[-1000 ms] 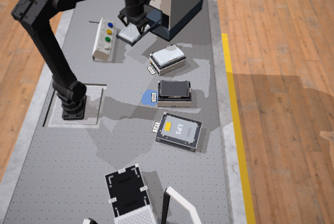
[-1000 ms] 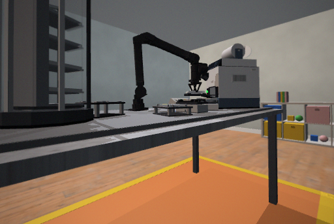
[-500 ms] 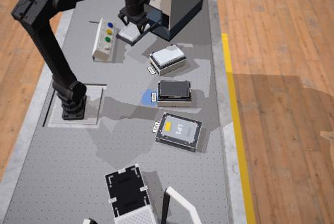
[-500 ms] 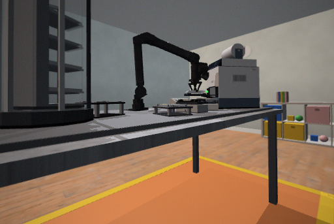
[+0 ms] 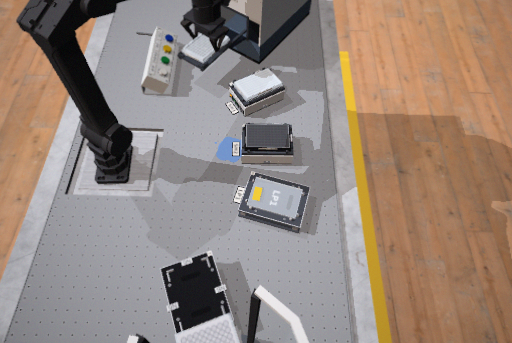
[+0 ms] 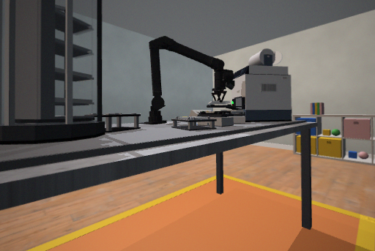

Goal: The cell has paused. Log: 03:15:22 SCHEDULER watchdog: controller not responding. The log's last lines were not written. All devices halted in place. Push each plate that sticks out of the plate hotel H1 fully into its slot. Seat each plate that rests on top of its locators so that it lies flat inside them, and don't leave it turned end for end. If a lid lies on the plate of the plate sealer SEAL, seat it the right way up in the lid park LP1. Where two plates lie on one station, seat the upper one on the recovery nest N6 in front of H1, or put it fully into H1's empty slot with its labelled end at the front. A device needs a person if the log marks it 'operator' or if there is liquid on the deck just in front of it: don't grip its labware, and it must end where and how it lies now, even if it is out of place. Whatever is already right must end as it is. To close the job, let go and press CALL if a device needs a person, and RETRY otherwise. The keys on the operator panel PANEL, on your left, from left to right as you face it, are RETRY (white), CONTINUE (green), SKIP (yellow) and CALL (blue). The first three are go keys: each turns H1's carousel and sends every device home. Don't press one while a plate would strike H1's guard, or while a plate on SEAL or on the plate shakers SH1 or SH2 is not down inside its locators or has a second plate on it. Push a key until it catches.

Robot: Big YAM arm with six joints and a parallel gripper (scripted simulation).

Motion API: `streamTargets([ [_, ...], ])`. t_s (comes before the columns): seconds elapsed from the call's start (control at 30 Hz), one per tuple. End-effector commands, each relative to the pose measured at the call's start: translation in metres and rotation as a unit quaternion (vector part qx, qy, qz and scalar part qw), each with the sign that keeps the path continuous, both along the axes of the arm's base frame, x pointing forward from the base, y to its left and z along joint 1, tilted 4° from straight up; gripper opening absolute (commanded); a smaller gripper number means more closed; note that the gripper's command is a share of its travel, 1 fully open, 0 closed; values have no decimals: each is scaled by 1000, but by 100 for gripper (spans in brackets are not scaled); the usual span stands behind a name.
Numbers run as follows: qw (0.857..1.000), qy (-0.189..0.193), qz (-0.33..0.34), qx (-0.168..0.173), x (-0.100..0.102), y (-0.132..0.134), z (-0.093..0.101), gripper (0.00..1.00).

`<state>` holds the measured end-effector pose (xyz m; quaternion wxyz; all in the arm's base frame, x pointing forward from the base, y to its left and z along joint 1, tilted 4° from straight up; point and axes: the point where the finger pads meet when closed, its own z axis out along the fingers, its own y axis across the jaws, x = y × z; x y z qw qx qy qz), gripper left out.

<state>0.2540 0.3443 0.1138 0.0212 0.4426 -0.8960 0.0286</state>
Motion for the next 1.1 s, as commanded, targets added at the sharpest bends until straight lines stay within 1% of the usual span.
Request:
streamTargets([
  [0.0, 1000, -18, -1, 23, 15, 11, 26, 82],
  [0.07, 1000, -17, -1, 23, 17, 13, 23, 82],
  [0.37, 999, -21, -1, 27, 17, 14, 31, 82],
  [0.6, 999, -20, -1, 27, 17, 14, 32, 82],
  [0.63, 1000, -13, -1, 17, 12, 7, 24, 82],
  [0.77, 999, -19, -1, 25, 15, 12, 32, 82],
  [0.8, 1000, -11, 0, 15, 8, 9, 19, 82],
  [0.97, 1000, -11, 0, 15, 8, 9, 19, 82],
  [1.0, 999, -21, -1, 28, 16, 13, 37, 82],
  [1.07, 999, -22, -1, 29, 15, 14, 40, 82],
])
